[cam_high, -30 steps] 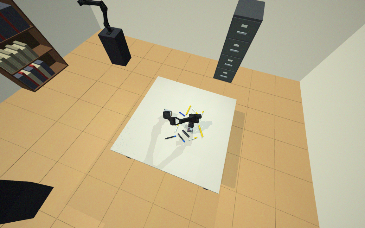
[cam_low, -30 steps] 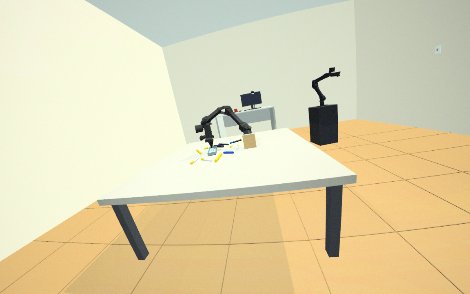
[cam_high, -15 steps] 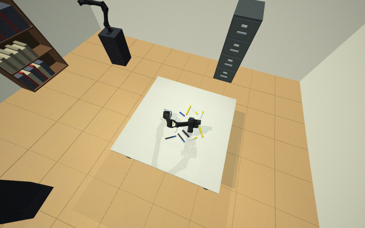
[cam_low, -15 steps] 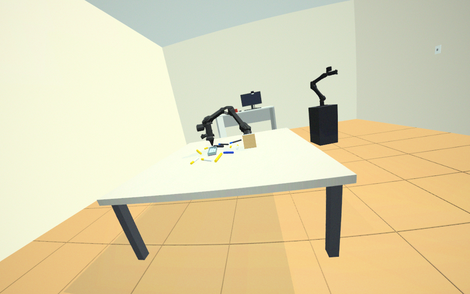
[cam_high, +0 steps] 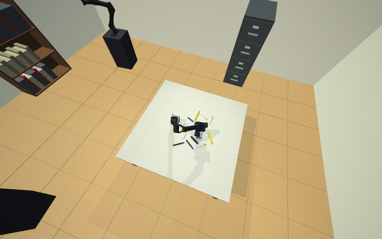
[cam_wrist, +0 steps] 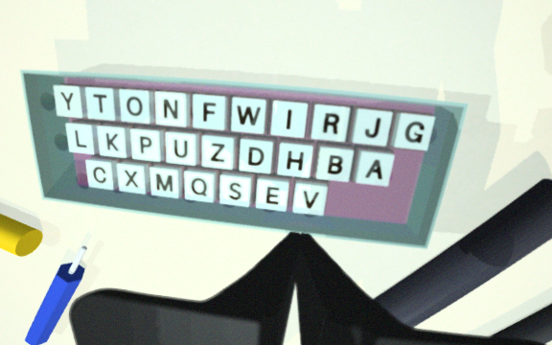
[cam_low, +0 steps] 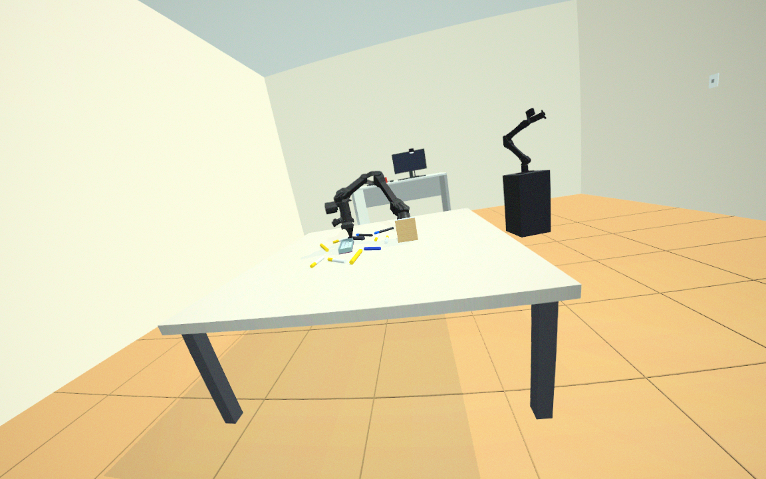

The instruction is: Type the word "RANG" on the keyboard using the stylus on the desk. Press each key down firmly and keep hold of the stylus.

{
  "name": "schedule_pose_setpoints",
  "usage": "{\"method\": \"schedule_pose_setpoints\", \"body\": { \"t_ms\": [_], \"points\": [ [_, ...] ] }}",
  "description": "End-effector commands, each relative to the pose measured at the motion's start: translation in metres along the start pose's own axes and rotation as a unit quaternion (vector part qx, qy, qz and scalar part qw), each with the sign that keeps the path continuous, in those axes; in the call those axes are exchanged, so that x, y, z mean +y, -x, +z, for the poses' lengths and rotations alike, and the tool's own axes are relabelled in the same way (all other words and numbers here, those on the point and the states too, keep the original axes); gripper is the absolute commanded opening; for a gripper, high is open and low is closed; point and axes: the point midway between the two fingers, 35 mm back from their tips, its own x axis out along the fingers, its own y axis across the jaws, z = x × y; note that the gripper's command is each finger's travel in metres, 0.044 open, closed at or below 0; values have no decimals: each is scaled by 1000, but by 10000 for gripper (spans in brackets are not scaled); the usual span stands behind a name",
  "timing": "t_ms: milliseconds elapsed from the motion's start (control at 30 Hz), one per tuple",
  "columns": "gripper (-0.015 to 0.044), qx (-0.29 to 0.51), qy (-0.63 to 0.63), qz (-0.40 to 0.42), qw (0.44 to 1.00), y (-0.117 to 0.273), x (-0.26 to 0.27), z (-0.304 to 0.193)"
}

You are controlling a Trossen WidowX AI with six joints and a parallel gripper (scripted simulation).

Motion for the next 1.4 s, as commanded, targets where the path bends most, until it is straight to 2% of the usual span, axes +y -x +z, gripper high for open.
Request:
{"method": "schedule_pose_setpoints", "body": {
  "t_ms": [0,133,267,333,667,800,867,1133,1267,1367],
  "points": [
    [0,1,-3,1,1000,-1,1,-2],
    [0,0,-3,2,1000,0,11,-1],
    [0,0,-3,3,1000,0,70,0],
    [0,0,-4,3,1000,0,80,-1],
    [0,0,-4,3,1000,2,81,-1],
    [0,0,-5,6,1000,50,81,-1],
    [0,0,-3,4,1000,60,81,-1],
    [0,0,-3,4,1000,55,82,1],
    [105,-2,-1,3,1000,55,82,0],
    [26,-2,-1,3,1000,55,82,0]
  ]
}}
